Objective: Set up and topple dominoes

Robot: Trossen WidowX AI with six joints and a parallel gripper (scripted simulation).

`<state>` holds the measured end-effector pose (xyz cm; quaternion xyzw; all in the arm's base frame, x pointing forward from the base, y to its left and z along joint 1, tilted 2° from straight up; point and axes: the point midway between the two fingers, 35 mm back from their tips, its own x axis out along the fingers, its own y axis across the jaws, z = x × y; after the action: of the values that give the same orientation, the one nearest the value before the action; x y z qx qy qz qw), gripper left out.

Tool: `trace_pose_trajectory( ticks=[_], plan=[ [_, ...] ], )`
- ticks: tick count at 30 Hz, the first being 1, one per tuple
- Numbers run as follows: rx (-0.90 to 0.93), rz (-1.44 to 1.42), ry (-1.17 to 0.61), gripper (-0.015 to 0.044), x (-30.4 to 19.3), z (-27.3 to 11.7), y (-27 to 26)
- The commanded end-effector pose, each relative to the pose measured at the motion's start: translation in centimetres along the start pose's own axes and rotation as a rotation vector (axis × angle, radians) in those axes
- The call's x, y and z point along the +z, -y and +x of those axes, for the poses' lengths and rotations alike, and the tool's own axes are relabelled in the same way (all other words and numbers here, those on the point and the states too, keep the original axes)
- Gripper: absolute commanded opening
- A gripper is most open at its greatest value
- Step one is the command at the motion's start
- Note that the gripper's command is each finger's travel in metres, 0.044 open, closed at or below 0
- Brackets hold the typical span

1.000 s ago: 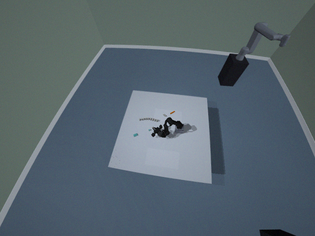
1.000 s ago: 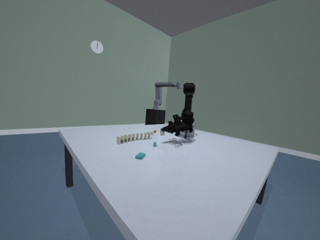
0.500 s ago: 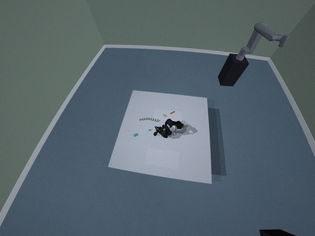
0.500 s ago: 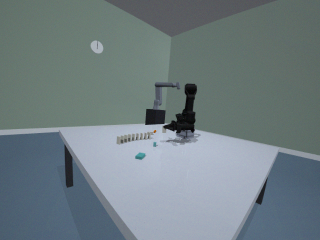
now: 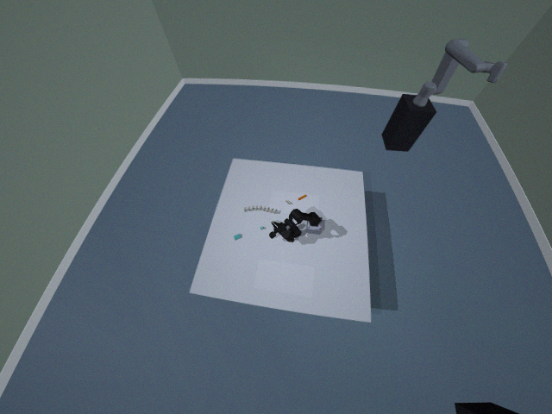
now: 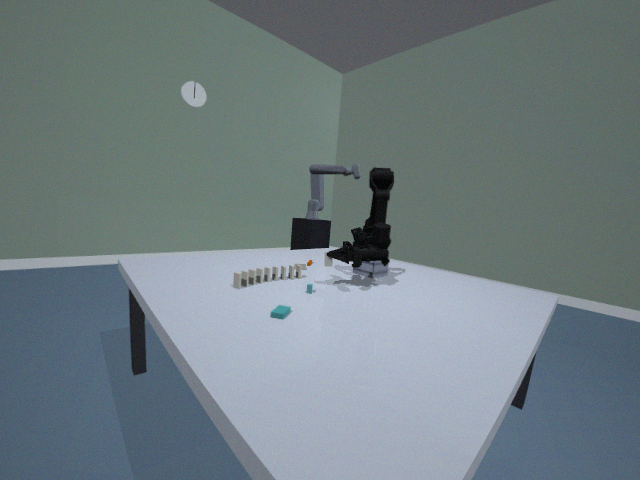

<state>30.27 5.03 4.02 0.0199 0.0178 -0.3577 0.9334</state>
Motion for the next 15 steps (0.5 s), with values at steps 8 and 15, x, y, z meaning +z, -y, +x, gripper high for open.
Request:
trace_pose_trajectory(
  ticks=[8,15],
  plan=[
    [-0.012,0.023,-0.018,0.0021,-3.3,0.8,-0.2],
    [-0.02,0.038,-0.031,0.0021,-5.6,1.4,-0.1]
  ],
)
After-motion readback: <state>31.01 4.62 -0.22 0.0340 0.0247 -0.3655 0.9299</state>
